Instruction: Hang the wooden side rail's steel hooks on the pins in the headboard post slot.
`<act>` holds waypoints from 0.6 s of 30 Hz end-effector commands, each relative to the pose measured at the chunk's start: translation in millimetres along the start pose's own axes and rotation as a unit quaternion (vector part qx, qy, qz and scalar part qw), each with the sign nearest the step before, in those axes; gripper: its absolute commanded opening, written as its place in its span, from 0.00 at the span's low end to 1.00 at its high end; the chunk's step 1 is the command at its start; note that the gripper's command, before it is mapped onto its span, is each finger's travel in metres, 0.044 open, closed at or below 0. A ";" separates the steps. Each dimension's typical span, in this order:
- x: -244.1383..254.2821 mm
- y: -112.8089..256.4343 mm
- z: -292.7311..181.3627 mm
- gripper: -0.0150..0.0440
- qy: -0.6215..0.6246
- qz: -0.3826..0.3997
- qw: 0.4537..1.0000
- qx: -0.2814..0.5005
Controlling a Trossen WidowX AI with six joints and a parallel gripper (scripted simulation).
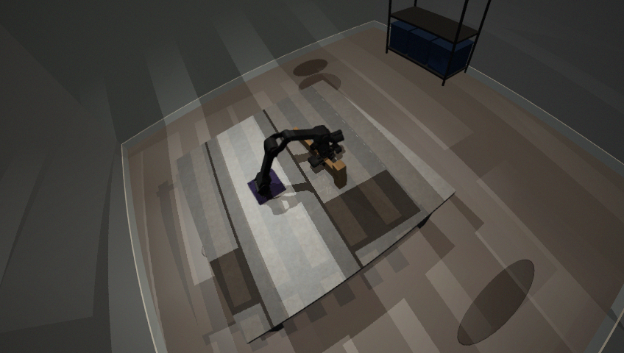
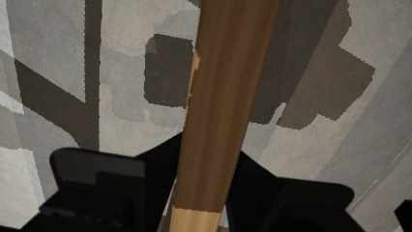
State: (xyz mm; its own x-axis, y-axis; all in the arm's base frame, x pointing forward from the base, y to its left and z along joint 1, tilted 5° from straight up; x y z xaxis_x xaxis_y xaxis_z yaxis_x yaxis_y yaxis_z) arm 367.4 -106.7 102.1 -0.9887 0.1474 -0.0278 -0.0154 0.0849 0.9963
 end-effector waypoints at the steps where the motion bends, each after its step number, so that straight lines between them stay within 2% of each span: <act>1: -1.0 1.6 -1.1 0.25 0.001 -0.004 1.000 0.001; 18: -0.5 1.6 -3.0 0.25 0.001 -0.004 1.000 0.001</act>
State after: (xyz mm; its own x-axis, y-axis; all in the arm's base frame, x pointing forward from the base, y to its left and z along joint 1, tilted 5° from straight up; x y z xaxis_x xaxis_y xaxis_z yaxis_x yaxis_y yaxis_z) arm 366.9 -108.5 101.0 -0.9886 0.1480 -0.0284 -0.0162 0.0828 0.9964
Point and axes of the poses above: the point midway between the two fingers, 35 mm back from their tips, its own y axis back along the fingers, its own x axis across the jaws, z = x × y, the point moved 1 cm from there along y, back along the fingers, and after that the axes turned 5 degrees about -y, right-handed, at the moved point
